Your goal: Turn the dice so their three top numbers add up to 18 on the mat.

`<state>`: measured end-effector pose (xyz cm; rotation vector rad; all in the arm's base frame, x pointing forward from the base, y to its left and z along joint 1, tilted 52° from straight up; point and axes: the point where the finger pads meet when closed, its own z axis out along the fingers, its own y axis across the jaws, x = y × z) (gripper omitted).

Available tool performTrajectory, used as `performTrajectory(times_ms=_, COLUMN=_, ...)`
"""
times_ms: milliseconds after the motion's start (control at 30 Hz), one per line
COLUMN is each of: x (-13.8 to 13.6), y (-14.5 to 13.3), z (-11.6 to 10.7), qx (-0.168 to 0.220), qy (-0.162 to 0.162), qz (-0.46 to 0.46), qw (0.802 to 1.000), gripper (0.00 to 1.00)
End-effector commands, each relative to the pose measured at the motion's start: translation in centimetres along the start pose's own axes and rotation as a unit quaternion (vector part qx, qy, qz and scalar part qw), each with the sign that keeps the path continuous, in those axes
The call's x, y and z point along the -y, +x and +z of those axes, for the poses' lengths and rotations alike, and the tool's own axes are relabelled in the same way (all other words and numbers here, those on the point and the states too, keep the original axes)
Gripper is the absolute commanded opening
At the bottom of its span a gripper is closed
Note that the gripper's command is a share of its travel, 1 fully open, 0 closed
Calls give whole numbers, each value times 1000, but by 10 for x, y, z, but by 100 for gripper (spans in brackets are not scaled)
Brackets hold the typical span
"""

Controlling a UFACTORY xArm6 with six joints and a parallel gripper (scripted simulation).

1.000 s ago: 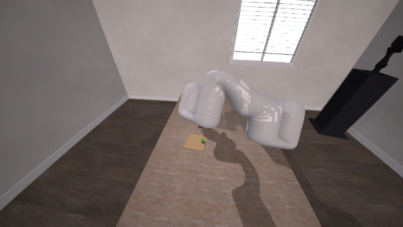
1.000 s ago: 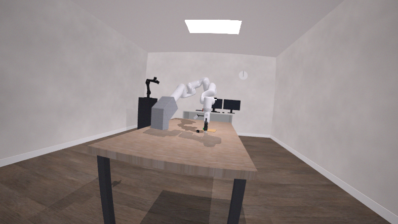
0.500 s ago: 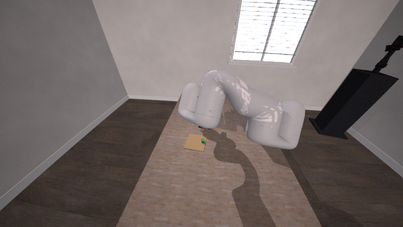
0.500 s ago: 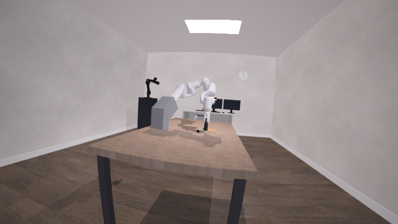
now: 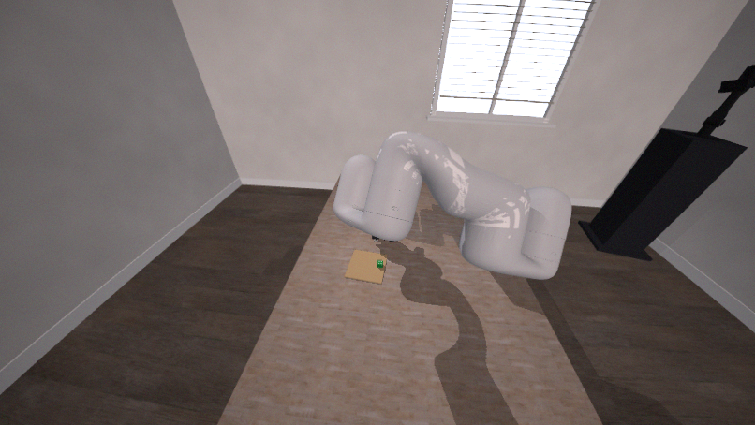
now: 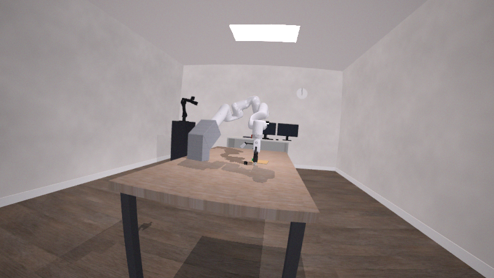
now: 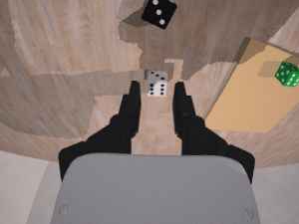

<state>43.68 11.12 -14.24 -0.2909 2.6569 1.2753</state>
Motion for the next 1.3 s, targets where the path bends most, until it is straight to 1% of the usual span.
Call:
performTrajectory(times_ms=0, x=0, y=-1, z=-1, qx=1, qy=1, qz=0, qw=1000, gripper=36)
performTrajectory(times_ms=667, x=0, y=-1, z=3, qx=1, qy=1, qz=0, qw=1000, gripper=36)
performTrajectory(times_ms=1067, x=0, y=-1, z=19, qx=1, qy=1, qz=0, qw=1000, gripper=36)
performTrajectory(times_ms=1267, x=1, y=-1, z=22, qx=1, qy=1, qz=0, qw=1000, gripper=36)
